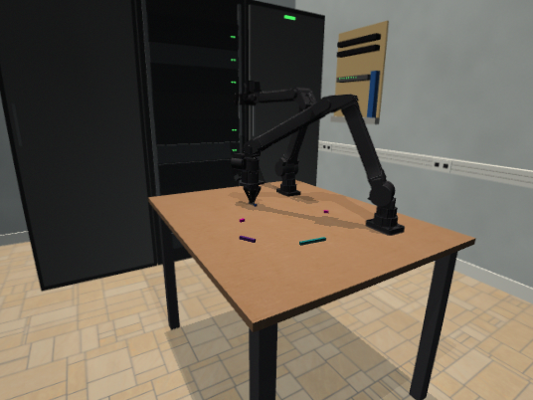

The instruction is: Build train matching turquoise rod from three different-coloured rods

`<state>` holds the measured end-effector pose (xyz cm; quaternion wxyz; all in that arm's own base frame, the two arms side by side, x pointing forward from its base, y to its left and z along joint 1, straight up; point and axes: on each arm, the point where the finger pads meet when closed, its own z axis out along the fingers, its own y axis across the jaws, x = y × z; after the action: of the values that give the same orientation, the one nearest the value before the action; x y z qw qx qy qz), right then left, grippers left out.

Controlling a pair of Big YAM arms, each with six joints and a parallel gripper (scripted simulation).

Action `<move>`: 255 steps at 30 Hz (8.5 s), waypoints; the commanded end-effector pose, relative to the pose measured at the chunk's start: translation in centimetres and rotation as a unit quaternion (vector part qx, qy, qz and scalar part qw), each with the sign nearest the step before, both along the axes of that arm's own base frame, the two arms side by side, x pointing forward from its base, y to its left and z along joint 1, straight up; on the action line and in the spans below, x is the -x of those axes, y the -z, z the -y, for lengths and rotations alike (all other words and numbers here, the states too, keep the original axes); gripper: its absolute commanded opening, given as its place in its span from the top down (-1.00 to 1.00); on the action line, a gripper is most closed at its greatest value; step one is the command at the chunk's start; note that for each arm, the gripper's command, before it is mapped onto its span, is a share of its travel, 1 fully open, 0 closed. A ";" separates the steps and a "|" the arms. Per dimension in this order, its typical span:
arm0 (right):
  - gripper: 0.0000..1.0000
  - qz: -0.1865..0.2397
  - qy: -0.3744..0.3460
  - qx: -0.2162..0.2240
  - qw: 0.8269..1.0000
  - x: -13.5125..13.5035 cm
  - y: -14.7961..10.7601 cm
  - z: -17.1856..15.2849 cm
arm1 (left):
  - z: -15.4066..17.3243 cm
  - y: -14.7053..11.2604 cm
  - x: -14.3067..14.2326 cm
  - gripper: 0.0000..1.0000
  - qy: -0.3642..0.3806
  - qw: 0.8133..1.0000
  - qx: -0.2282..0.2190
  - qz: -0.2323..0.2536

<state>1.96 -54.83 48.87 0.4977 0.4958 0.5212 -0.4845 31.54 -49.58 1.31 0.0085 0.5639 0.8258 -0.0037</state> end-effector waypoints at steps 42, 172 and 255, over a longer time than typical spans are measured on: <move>-1.00 0.006 0.009 0.017 1.000 0.9 -1.2 -0.4 | -0.4 2.0 0.5 0.91 -0.001 1.000 -0.010 -0.006; -1.00 0.006 0.009 0.017 1.000 0.9 -1.2 -0.4 | -0.8 2.0 0.2 0.91 -0.001 1.000 -0.013 -0.008; -1.00 0.006 0.009 0.017 1.000 0.9 -1.2 -0.4 | -0.5 1.1 0.0 0.53 -0.001 1.000 -0.013 -0.008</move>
<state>1.96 -54.83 48.87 0.4977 0.4958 0.5212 -0.4845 31.28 -49.18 0.86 0.0042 0.5639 0.8258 -0.0019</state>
